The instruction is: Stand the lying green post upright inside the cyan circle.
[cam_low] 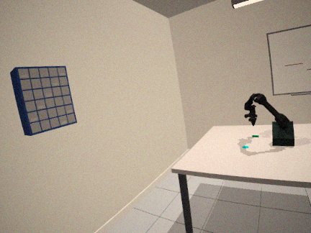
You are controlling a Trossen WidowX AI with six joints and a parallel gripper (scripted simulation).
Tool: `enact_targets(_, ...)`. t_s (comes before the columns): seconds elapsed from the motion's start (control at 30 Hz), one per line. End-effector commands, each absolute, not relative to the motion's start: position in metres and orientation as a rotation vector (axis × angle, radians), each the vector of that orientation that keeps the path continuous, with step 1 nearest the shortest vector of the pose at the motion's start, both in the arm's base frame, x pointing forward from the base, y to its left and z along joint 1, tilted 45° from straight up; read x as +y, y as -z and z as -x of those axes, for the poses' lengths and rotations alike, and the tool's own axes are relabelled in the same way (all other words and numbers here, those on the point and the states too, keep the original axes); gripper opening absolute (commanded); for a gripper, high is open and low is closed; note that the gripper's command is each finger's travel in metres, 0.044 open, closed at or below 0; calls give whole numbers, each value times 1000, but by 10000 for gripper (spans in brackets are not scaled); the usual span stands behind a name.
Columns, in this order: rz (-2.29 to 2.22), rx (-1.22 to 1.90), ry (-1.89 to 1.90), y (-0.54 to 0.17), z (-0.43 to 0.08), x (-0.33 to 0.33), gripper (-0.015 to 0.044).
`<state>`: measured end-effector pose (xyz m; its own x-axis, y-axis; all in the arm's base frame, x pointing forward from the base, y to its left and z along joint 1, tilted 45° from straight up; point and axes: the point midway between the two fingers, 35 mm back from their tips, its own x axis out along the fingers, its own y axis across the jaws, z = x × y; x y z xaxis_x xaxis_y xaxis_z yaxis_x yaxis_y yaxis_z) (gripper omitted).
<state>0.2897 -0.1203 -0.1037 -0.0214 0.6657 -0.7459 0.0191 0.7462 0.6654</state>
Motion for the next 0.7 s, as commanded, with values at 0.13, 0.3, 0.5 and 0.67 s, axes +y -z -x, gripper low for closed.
enact_targets(0.13, -612, 1496, -571, 122, -300, -102, 233)
enact_targets(0.3, -616, 1494, -576, 180, -298, -44, 233)
enact_targets(0.5, -618, 1494, -579, 188, -296, -35, 233)
enact_targets(0.67, -618, 1494, -579, 188, -296, -35, 127)
